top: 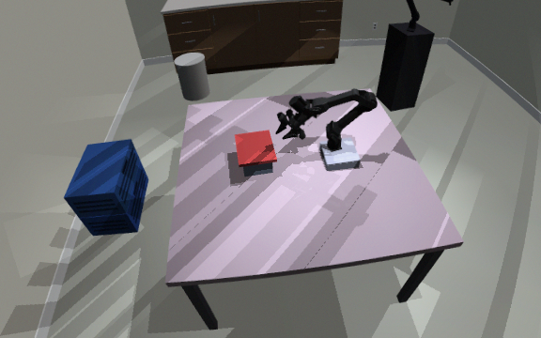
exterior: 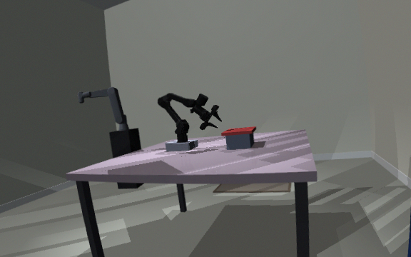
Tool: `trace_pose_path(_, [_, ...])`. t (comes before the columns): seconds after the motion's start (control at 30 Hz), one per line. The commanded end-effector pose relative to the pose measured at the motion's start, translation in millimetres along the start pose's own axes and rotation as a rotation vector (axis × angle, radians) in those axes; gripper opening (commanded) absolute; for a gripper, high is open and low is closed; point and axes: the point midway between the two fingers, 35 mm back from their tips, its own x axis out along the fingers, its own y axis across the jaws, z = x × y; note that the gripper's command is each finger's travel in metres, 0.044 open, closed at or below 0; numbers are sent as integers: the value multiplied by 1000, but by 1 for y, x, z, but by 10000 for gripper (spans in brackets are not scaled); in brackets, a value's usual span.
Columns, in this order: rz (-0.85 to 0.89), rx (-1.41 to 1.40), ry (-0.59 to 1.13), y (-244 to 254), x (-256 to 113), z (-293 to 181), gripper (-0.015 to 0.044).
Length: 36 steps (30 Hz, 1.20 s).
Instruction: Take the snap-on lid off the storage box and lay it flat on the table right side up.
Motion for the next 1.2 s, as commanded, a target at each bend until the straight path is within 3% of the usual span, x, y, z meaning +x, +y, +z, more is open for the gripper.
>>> trace_pose_path(0.0, [6,2,-4,-8,7,0,235])
trace_pose_path(1.17, [8,1,-4,-5,60,2,235])
